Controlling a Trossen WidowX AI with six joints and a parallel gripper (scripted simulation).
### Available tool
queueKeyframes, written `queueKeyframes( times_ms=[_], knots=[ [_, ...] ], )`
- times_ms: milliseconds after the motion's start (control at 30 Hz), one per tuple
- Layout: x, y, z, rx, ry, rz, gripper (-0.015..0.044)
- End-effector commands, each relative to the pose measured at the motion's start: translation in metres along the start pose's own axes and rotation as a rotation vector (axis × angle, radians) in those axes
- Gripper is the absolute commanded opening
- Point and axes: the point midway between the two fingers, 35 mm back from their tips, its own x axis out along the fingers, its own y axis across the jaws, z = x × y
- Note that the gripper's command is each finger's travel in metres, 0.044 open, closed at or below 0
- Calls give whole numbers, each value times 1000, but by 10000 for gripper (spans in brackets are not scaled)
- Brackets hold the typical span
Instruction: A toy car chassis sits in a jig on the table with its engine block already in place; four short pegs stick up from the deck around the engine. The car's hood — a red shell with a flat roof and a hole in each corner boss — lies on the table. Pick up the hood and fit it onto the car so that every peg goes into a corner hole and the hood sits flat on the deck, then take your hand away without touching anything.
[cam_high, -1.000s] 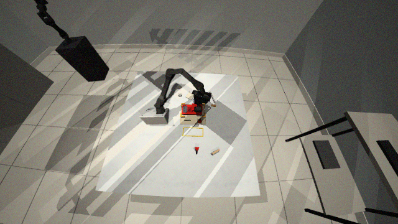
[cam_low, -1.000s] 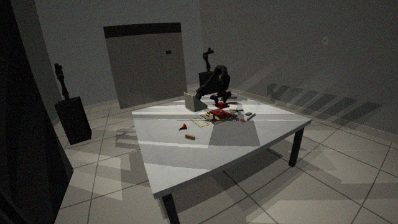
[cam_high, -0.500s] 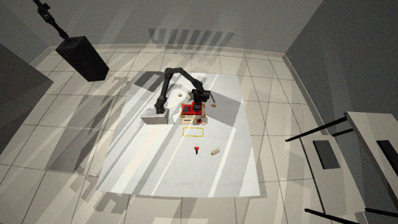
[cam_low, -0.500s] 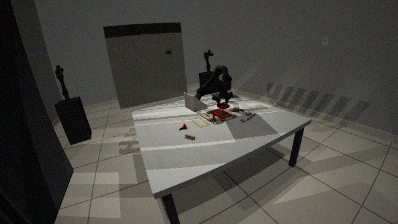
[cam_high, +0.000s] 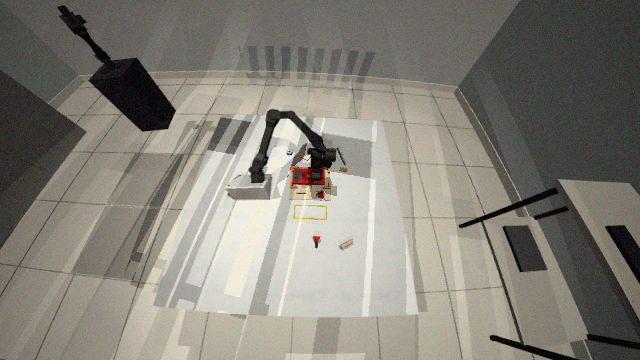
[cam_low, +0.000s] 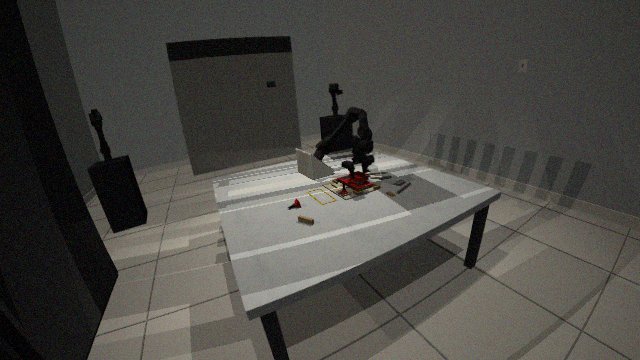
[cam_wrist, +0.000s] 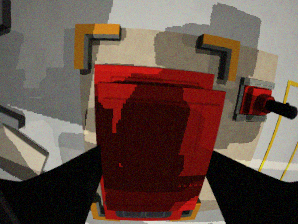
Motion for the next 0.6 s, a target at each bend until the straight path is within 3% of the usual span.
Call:
queueKeyframes(
  times_ms=[0,567],
  knots=[
    [1,0,-1,4,-1,4,0],
    [1,0,-1,4,-1,4,0]
  ],
)
